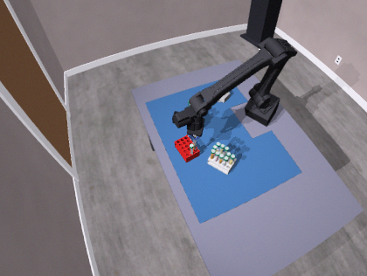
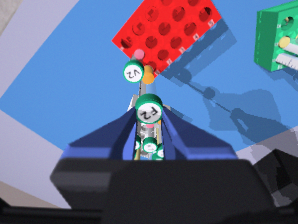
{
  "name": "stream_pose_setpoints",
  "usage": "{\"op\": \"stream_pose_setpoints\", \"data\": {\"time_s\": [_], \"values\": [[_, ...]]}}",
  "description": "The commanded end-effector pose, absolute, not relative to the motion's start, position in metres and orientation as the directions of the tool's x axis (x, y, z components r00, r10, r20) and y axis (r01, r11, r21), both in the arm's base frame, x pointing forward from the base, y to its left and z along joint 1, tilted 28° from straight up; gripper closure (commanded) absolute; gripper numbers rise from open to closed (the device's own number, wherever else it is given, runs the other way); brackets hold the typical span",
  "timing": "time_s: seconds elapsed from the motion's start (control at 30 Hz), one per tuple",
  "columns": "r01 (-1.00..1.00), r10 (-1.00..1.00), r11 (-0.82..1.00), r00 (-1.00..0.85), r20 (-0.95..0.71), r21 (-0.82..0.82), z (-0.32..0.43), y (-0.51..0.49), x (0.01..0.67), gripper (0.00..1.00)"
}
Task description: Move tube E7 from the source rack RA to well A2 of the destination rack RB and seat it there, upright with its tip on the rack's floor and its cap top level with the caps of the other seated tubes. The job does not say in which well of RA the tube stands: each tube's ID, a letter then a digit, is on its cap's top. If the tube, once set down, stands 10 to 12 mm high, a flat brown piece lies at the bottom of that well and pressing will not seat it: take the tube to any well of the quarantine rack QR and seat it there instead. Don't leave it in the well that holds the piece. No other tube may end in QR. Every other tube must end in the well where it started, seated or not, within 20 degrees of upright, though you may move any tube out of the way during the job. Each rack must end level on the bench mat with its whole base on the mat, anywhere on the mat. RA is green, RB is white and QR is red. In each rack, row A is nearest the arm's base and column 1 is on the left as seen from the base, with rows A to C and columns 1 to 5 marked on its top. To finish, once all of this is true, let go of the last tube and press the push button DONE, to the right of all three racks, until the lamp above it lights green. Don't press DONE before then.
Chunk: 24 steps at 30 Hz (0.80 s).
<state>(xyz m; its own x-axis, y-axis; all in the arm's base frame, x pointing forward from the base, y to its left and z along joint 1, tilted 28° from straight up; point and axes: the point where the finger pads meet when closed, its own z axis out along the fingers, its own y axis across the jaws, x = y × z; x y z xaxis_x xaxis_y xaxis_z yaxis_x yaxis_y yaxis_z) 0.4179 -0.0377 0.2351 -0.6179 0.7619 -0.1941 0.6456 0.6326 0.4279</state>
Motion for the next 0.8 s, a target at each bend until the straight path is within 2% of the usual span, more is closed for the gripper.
{"op": "stream_pose_setpoints", "data": {"time_s": [0.0, 0.77], "values": [[0.628, 0.761, 0.635, -0.608, -0.225, 0.45, 0.2437, -0.0342, 0.4164, 1.0], [0.629, 0.761, 0.635, -0.61, -0.222, 0.449, 0.2348, -0.0325, 0.4157, 1.0]]}}
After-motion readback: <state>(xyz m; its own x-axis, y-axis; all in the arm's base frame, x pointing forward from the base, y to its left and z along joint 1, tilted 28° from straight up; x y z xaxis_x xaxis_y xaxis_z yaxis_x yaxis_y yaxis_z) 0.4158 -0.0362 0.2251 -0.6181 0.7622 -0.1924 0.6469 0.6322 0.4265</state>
